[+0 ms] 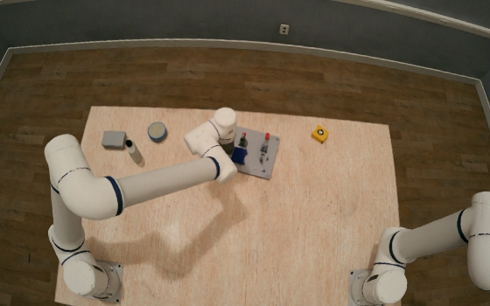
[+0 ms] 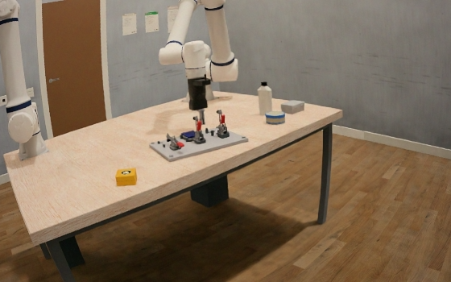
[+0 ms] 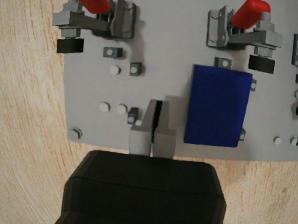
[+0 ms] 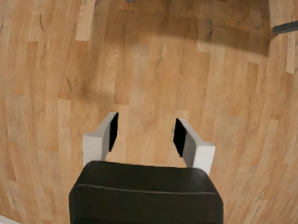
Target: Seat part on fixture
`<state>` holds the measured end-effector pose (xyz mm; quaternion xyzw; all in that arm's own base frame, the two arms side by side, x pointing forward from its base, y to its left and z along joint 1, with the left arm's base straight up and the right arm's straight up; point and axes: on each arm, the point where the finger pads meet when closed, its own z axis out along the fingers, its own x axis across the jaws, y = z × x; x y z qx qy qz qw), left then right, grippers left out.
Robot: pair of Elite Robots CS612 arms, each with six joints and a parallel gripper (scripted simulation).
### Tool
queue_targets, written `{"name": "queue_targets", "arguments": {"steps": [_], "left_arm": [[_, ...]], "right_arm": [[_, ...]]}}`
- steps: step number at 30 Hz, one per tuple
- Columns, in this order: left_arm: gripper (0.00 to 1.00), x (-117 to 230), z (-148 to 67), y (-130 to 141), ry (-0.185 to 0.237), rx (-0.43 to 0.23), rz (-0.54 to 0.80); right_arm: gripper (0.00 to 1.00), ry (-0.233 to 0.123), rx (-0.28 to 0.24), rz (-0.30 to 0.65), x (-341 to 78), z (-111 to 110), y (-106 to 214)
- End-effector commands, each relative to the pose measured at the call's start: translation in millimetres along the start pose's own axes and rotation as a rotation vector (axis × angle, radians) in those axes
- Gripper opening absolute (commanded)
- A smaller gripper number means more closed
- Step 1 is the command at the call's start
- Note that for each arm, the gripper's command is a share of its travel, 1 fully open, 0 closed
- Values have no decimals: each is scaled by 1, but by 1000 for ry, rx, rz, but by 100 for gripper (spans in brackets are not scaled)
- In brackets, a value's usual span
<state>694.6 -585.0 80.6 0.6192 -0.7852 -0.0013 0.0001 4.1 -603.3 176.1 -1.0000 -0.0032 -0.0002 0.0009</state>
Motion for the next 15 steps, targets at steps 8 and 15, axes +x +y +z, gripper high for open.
{"name": "queue_targets", "arguments": {"steps": [8,15], "left_arm": [[0,1,-18,-1,1,2,0],[0,0,-49,-1,1,2,0]], "right_arm": [[100,0,-2,0,0,-1,1],[100,0,-2,0,0,-1,1]]}}
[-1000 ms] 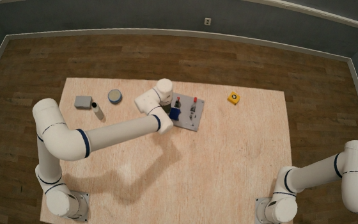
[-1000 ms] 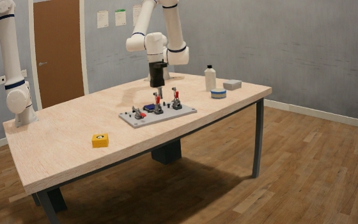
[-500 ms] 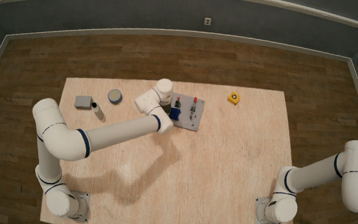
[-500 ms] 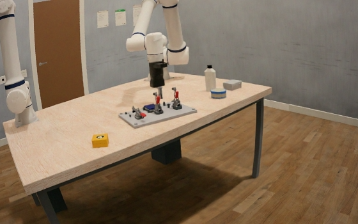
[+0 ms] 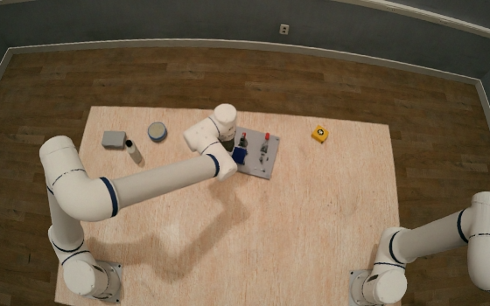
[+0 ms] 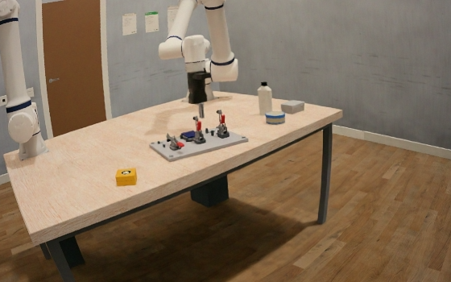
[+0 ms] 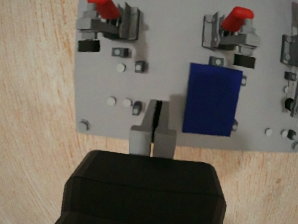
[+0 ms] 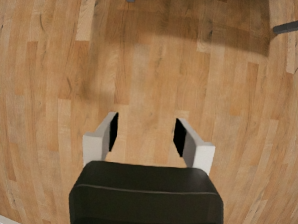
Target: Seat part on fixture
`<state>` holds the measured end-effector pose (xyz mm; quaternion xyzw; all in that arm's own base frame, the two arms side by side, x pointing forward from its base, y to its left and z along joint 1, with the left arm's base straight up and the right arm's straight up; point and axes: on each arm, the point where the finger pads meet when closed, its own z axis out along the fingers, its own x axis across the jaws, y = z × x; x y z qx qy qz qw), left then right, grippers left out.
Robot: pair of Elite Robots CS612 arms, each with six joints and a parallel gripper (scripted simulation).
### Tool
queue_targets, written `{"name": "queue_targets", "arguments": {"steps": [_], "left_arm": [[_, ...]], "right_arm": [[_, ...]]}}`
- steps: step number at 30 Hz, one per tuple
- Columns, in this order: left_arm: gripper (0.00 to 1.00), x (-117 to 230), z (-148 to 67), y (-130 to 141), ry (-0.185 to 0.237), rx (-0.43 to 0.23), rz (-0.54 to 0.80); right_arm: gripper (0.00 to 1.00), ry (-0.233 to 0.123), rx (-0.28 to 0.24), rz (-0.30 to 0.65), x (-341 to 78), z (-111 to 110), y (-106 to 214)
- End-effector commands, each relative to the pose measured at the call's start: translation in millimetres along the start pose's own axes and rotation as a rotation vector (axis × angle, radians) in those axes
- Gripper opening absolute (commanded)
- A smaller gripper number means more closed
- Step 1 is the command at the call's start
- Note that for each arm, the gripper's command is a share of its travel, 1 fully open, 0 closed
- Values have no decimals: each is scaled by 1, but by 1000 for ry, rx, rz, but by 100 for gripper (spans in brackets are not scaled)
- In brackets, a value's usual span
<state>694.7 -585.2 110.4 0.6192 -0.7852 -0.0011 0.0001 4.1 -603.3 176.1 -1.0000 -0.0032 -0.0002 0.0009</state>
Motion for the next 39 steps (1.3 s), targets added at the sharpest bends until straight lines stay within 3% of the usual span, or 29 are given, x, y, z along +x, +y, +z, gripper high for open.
{"name": "queue_targets", "arguments": {"steps": [1,3,18,39], "left_arm": [[0,0,-25,-1,1,2,0],[0,0,-25,-1,1,2,0],[0,0,-95,0,1,2,0],[0,0,-105,0,1,2,0]], "right_arm": [[100,0,-2,0,0,-1,1],[100,0,-2,0,0,-1,1],[100,0,-2,0,0,-1,1],[100,0,-2,0,0,-1,1]]}}
